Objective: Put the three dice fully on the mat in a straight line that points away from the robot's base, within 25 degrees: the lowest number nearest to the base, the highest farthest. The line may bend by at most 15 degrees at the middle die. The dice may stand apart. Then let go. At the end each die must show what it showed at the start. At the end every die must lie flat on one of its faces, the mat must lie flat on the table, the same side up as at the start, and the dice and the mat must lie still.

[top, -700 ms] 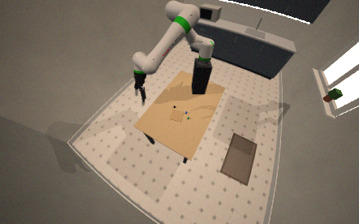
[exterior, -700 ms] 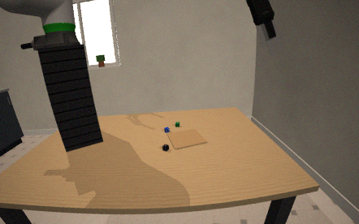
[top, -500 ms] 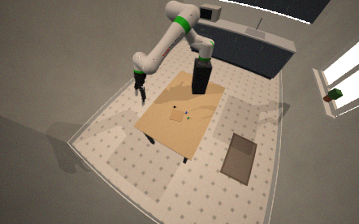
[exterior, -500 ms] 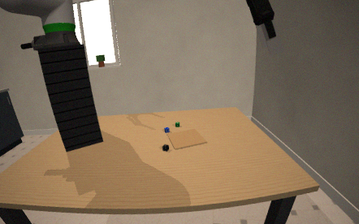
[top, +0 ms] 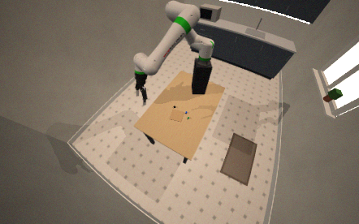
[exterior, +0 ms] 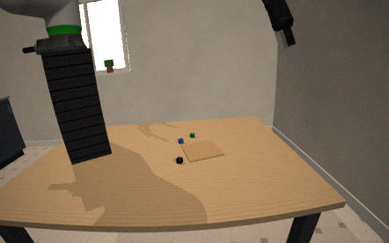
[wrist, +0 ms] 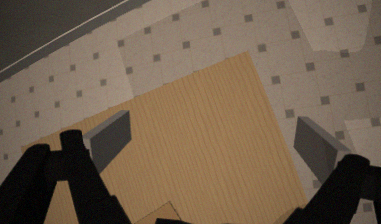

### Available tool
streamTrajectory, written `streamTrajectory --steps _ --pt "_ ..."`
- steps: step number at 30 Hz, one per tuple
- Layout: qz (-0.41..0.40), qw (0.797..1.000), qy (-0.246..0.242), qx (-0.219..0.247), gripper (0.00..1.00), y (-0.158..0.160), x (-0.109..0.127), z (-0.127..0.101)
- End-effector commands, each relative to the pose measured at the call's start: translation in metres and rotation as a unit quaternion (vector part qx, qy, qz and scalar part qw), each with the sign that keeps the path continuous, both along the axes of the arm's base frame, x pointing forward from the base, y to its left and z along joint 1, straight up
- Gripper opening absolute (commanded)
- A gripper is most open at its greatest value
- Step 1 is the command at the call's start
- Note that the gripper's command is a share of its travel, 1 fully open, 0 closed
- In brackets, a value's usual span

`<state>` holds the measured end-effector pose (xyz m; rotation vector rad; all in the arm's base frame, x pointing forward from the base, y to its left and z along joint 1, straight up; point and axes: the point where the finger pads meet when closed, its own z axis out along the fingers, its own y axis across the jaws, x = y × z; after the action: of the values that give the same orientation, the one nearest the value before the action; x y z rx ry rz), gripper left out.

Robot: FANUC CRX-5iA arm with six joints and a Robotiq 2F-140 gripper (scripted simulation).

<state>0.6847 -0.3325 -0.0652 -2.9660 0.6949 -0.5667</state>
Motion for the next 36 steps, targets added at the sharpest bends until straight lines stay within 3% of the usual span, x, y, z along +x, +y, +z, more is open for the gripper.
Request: streamTrajectory --steps 1,2,3,5,6,8,9,13,14,15,16,18,19,21,22,23,24,27,36 --pt "0.028 0.999 0.029 -0.003 1.0 0.03 -0.032 -0.046" --pt "0.028 0.999 0.029 -0.003 1.0 0.03 -0.032 -0.046" --pt "0.047 0.998 0.048 -0.005 1.0 0.045 -0.051 -0.067" --pt "0.047 0.998 0.048 -0.005 1.0 0.048 -0.055 -0.072" --pt "0.069 0.995 0.068 -0.008 1.0 0.066 -0.08 -0.096" --pt "0.069 0.995 0.068 -0.008 1.0 0.069 -0.083 -0.1" --pt "0.093 0.992 0.09 -0.01 1.0 0.086 -0.111 -0.122" --pt "0.093 0.992 0.09 -0.01 1.0 0.089 -0.116 -0.127" --pt "0.117 0.987 0.112 -0.012 1.0 0.109 -0.151 -0.151" --pt "0.117 0.987 0.112 -0.012 1.0 0.109 -0.151 -0.151" --pt "0.14 0.981 0.131 -0.013 1.0 0.12 -0.176 -0.164" --pt "0.14 0.981 0.131 -0.013 1.0 0.126 -0.186 -0.171" --pt "0.161 0.976 0.148 -0.015 1.0 0.137 -0.213 -0.184" --pt "0.161 0.976 0.148 -0.015 1.0 0.14 -0.218 -0.186" --pt "0.178 0.971 0.162 -0.015 1.0 0.15 -0.244 -0.197" --pt "0.178 0.971 0.162 -0.015 1.0 0.15 -0.244 -0.197" --pt "0.19 0.967 0.171 -0.016 1.0 0.157 -0.263 -0.204" --pt "0.2 0.963 0.18 -0.016 1.0 0.162 -0.28 -0.209" --pt "0.201 0.963 0.18 -0.016 1.0 0.163 -0.281 -0.209"
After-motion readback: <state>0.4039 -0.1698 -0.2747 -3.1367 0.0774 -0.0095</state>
